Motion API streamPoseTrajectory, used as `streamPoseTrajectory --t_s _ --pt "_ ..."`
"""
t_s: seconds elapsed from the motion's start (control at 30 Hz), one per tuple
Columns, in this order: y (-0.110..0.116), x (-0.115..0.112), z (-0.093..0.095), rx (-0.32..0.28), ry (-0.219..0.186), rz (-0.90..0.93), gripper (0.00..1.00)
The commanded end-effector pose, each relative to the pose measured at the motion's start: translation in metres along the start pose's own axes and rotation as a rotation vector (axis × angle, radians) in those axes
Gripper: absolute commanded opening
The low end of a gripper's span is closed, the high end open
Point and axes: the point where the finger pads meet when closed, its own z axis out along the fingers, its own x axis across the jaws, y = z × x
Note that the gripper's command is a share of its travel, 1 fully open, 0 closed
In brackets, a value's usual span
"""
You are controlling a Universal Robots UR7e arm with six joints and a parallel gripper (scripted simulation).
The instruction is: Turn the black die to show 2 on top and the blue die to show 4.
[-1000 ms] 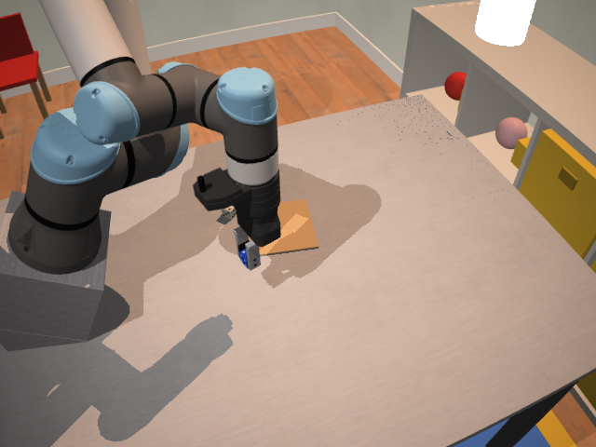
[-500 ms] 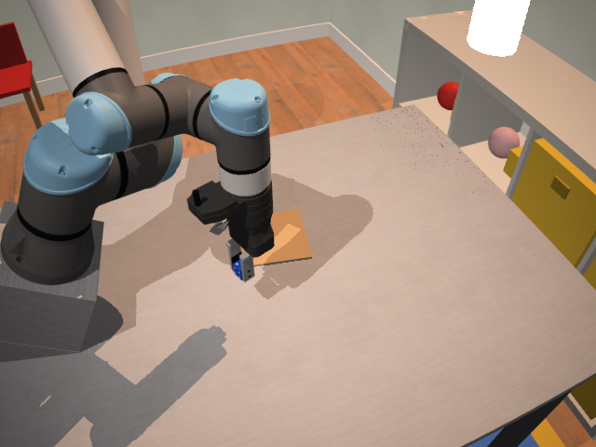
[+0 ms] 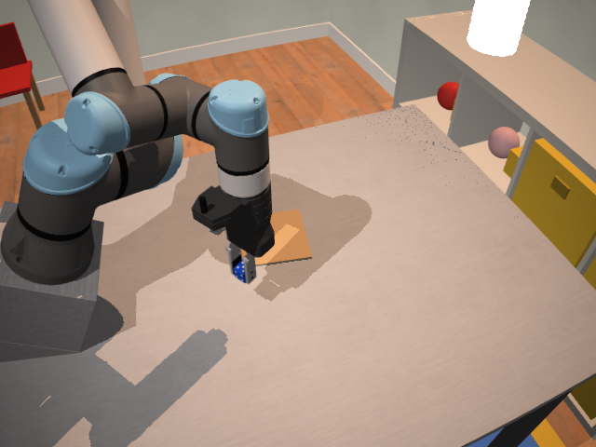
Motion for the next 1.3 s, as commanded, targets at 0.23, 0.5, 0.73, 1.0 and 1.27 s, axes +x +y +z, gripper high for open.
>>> streamPoseTrajectory --t_s 0.23,0.5,0.73,1.0,1.27 --pt "-0.002 -0.006 0.001 0.000 0.000 -0.232 0.49" --pt "-0.003 -0.011 0.001 0.001 0.000 -0.480 0.49" --pt "-0.002 -0.015 0.002 0.001 0.001 -0.656 0.49" --pt "0.000 -0.020 0.003 0.001 0.001 -0.964 0.49" --pt "0.002 -0.022 0.004 0.001 0.001 -1.168 0.49"
